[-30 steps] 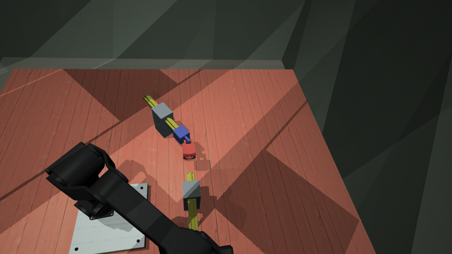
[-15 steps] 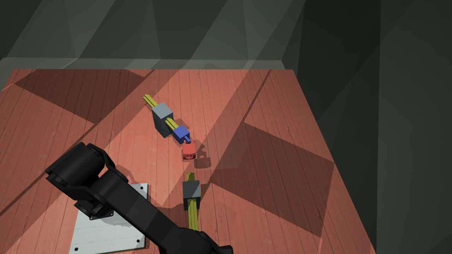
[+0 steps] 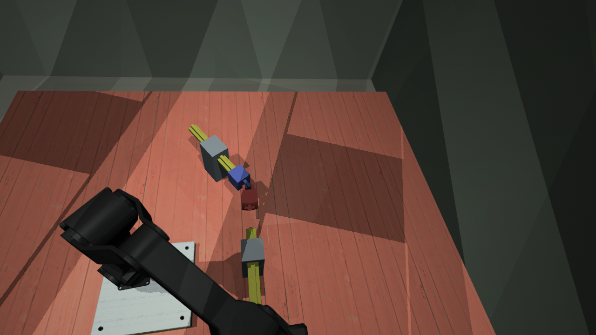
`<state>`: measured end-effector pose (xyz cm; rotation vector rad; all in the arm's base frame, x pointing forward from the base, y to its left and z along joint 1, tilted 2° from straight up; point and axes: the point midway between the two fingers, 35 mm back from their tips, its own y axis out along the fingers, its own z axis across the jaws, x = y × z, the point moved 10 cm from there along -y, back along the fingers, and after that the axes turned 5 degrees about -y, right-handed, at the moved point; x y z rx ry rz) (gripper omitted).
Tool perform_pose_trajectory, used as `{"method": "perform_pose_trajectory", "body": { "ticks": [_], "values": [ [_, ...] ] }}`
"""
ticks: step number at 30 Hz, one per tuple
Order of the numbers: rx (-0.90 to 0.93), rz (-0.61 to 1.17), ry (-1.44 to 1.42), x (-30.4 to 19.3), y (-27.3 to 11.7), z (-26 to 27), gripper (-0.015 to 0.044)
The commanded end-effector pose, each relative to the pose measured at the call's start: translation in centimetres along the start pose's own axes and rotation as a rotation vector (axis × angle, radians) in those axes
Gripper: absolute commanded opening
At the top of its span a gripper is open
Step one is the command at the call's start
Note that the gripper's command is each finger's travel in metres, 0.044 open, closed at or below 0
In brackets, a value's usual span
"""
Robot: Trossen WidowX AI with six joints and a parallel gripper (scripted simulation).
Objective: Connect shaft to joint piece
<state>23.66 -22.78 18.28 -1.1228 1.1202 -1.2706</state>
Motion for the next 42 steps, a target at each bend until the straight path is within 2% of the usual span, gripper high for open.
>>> {"method": "perform_pose_trajectory", "body": {
  "ticks": [1,24,31,32,42],
  "values": [
    [0.0,0.0,0.0,0.0,0.0,0.0,0.0067],
    [0.0,0.0,0.0,0.0,0.0,0.0,0.0067],
    [0.0,0.0,0.0,0.0,0.0,0.0,0.002],
    [0.0,0.0,0.0,0.0,0.0,0.0,0.0],
    [-0.039,0.006,0.002,-0.75,0.1,0.48,0.0]
  ]
}}
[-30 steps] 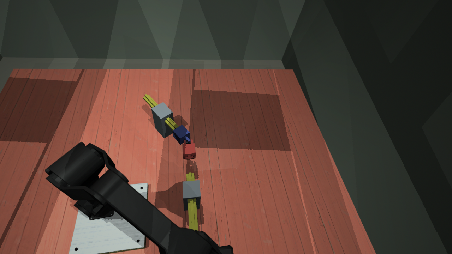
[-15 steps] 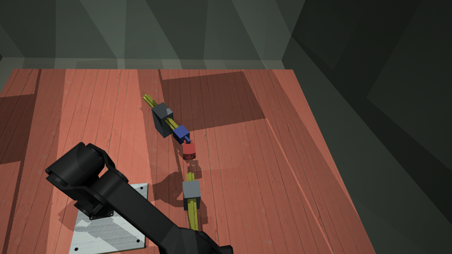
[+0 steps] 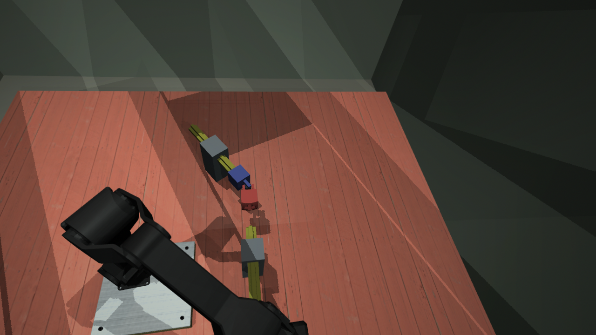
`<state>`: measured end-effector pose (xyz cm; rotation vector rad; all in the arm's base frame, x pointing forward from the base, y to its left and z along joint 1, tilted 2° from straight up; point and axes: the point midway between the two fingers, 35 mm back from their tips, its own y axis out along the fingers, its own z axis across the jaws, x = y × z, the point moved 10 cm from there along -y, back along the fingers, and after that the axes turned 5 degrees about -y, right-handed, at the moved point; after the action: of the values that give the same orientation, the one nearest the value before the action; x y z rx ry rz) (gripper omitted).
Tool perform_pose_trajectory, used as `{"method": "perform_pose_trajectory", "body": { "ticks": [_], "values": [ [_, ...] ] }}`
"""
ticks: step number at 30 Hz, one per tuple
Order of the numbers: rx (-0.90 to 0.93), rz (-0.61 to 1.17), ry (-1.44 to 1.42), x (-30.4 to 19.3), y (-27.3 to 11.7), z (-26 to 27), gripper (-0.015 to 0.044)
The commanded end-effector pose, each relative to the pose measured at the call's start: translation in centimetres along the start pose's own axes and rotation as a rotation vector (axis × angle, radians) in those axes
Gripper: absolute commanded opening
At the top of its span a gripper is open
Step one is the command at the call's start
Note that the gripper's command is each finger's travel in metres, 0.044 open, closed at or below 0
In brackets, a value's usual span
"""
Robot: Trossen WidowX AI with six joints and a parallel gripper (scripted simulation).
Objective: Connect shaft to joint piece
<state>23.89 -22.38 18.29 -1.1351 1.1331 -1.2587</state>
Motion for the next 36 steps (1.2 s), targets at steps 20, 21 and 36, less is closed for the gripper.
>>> {"method": "perform_pose_trajectory", "body": {
  "ticks": [20,21,36],
  "values": [
    [-0.062,0.008,0.005,-3.4,0.2,1.0,0.0],
    [-0.062,0.008,0.005,-3.5,0.2,1.0,0.0],
    [-0.063,0.01,0.005,-5.9,0.2,1.2,0.0]
  ]
}}
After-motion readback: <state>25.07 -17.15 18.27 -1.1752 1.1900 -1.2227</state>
